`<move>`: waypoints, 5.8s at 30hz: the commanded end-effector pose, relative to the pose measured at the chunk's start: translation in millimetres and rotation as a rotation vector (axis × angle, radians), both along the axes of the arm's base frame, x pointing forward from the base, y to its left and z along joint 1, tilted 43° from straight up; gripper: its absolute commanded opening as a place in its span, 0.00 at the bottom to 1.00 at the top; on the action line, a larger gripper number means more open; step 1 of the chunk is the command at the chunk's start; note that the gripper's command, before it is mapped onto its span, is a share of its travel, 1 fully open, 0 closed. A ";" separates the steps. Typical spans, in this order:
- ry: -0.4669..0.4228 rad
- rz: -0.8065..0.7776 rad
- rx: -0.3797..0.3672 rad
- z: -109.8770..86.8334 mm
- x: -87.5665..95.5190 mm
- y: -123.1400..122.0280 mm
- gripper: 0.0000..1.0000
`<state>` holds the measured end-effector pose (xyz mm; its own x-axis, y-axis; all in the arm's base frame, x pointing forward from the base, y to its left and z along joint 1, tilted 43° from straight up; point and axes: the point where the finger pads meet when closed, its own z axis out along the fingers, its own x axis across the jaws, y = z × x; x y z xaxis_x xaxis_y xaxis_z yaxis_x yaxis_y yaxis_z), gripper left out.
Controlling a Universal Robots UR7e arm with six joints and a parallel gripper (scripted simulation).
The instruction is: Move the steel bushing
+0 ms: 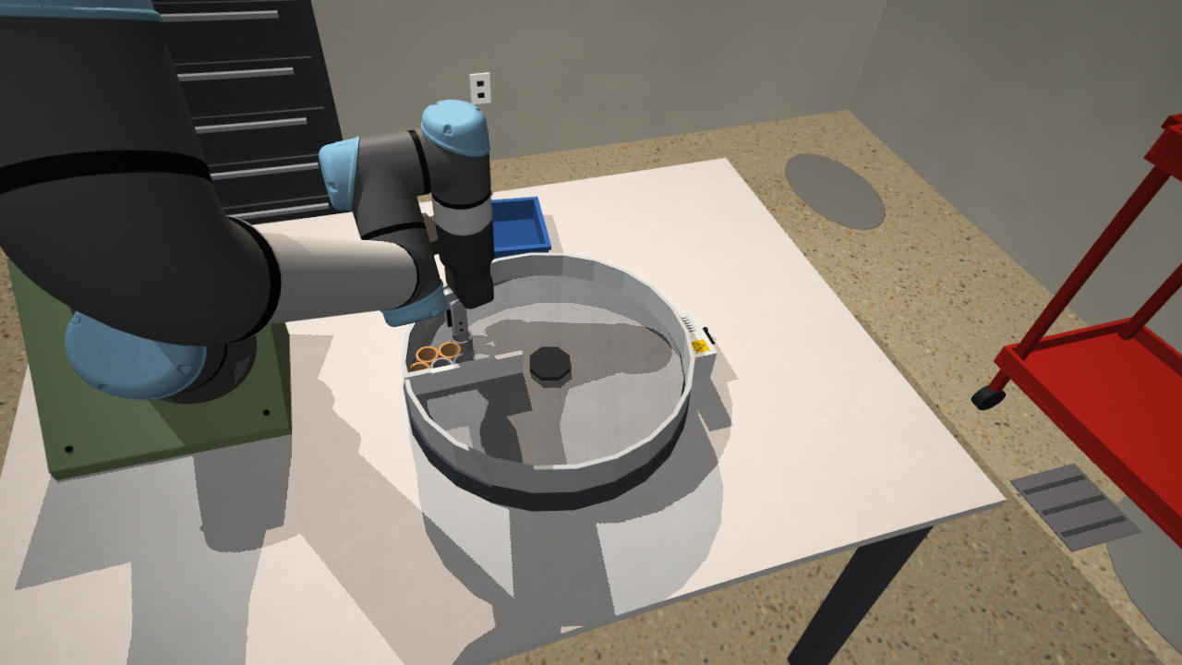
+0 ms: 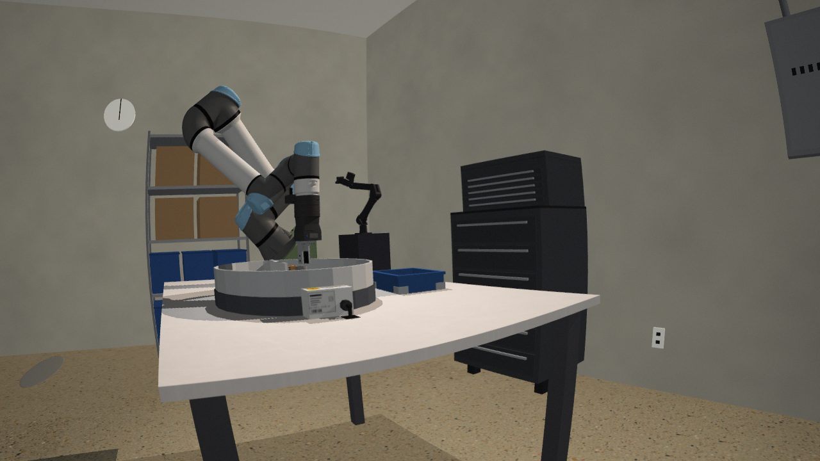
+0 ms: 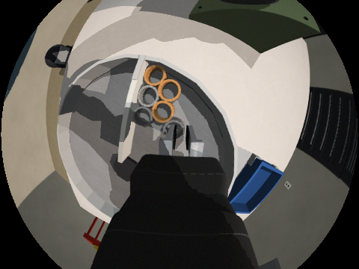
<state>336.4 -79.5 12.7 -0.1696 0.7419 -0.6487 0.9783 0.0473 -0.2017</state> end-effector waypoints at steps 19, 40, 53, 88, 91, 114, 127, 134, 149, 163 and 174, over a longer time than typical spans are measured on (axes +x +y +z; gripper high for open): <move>-0.001 0.001 0.000 -4.9 -0.5 -4.5 0.40; -0.001 0.001 0.000 -4.9 -0.5 -4.5 0.40; -0.001 0.001 0.000 -4.9 -0.5 -4.5 0.40; -0.001 0.000 0.000 0.2 0.3 0.1 0.00; -0.001 0.000 0.000 0.2 0.3 0.1 0.00; -0.001 0.000 0.000 0.2 0.3 0.1 0.00; -0.001 0.000 0.000 0.2 0.3 0.1 0.00; -0.001 0.000 0.000 0.2 0.3 0.1 0.00; -0.001 0.000 0.000 0.2 0.3 0.1 0.00; -0.001 0.001 0.000 -1.7 -0.2 2.4 0.00; -0.001 0.001 0.000 3.8 0.7 7.3 0.00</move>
<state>336.5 -73.9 14.6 -0.1698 0.7418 -0.6488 0.9784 0.0480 -0.2012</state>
